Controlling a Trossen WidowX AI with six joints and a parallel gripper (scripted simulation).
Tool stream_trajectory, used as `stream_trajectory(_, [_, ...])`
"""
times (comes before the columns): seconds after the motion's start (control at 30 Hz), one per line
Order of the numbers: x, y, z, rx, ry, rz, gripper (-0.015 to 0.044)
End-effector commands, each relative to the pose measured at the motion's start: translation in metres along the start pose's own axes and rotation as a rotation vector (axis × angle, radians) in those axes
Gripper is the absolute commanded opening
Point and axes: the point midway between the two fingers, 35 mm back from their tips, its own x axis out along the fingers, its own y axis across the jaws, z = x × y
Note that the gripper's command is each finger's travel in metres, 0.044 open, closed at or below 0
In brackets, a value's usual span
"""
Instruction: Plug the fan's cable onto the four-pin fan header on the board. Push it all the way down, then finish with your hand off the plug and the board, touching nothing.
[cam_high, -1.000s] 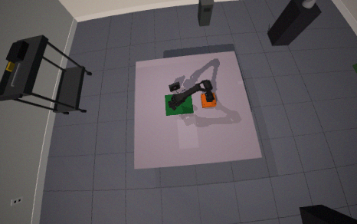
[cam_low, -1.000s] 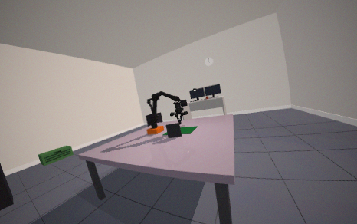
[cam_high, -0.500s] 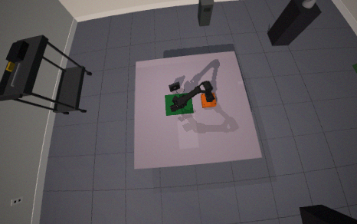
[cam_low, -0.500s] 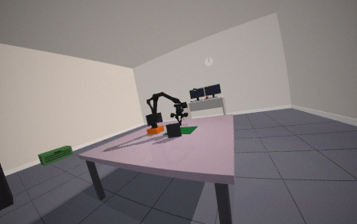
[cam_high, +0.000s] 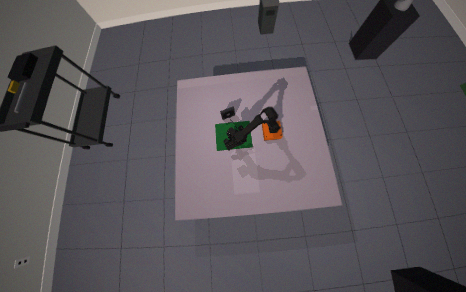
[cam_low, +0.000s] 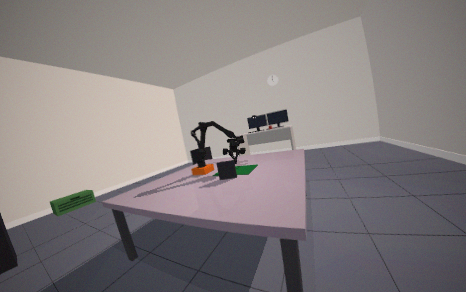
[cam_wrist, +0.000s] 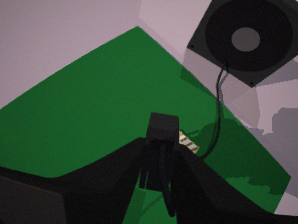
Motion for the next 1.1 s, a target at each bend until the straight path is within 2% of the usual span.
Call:
stream_trajectory(0.0, [0.001, 0.000, -0.003, 0.003, -0.064, -0.004, 0.0000])
stream_trajectory(1.07, [-0.022, -0.003, -0.013, 0.081, -0.507, 0.074, 0.0000])
